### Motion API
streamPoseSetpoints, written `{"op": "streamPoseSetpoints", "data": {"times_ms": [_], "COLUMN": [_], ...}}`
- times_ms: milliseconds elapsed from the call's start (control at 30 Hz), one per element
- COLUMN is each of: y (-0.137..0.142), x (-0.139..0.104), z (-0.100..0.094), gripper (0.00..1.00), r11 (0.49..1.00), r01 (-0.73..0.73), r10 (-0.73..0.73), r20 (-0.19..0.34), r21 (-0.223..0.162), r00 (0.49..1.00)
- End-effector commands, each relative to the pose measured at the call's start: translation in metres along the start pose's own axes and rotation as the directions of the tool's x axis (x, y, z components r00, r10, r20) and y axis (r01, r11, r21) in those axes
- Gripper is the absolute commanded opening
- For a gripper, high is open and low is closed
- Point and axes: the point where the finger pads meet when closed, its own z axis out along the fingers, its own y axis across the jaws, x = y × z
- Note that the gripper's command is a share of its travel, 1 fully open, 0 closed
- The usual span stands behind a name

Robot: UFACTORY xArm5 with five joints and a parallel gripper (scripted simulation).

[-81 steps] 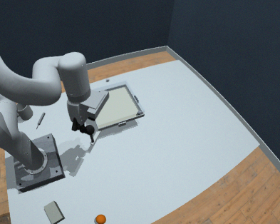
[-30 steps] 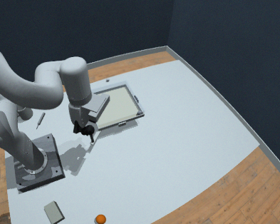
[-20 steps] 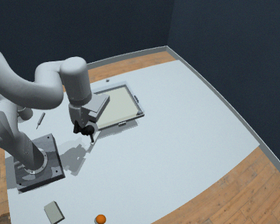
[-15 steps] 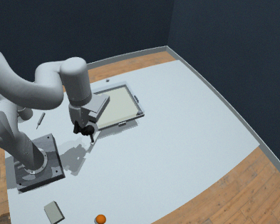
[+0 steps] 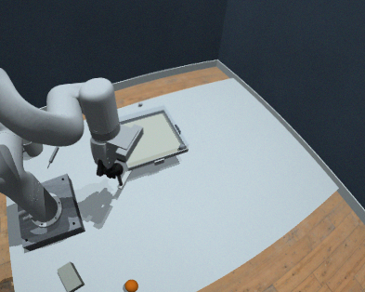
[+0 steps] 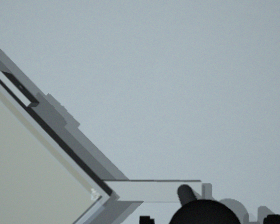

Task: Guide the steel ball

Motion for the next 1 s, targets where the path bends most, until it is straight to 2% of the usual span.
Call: {"op": "streamPoseSetpoints", "data": {"times_ms": [0,967], "y": [-0.001,-0.001], "x": [0.001,0.001], "z": [0.004,0.023], "gripper": [0.62,0.62], "r11": [1.0,1.0], "r01": [0.0,0.0], "r10": [0.0,0.0], "r20": [-0.002,-0.002], "r21": [0.002,0.002], "r00": [1.0,1.0]}}
